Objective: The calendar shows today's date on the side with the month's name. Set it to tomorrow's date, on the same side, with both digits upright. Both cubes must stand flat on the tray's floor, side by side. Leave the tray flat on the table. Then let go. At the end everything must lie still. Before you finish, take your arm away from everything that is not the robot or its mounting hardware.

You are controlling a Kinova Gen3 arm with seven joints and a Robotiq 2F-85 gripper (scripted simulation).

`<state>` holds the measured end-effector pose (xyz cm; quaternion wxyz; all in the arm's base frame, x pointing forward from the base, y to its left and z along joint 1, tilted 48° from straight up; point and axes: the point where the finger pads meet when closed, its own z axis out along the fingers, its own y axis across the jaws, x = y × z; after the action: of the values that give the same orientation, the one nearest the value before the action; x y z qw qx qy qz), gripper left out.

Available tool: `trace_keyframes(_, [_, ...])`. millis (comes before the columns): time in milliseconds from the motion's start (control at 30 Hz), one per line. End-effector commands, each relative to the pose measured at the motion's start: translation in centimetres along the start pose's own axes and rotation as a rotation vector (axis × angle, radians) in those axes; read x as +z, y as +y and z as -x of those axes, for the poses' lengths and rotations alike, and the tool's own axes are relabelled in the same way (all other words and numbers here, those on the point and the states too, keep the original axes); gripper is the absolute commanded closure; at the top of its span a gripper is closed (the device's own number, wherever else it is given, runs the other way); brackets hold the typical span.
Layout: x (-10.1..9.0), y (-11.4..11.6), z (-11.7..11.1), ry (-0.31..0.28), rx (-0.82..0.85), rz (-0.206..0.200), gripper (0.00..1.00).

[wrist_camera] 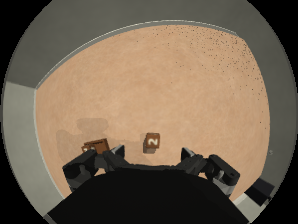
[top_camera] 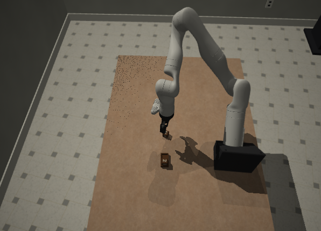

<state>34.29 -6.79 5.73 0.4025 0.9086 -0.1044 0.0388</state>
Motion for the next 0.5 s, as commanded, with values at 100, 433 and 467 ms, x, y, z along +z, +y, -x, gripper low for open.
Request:
trace_keyframes(100, [-0.15, -0.08, -0.06, 0.004, 0.015, -0.002, 0.00])
trace_keyframes(433, [-0.16, -0.08, -0.07, 0.004, 0.022, -0.002, 0.54])
trace_keyframes(467, [-0.16, -0.08, -0.07, 0.004, 0.022, -0.002, 0.54])
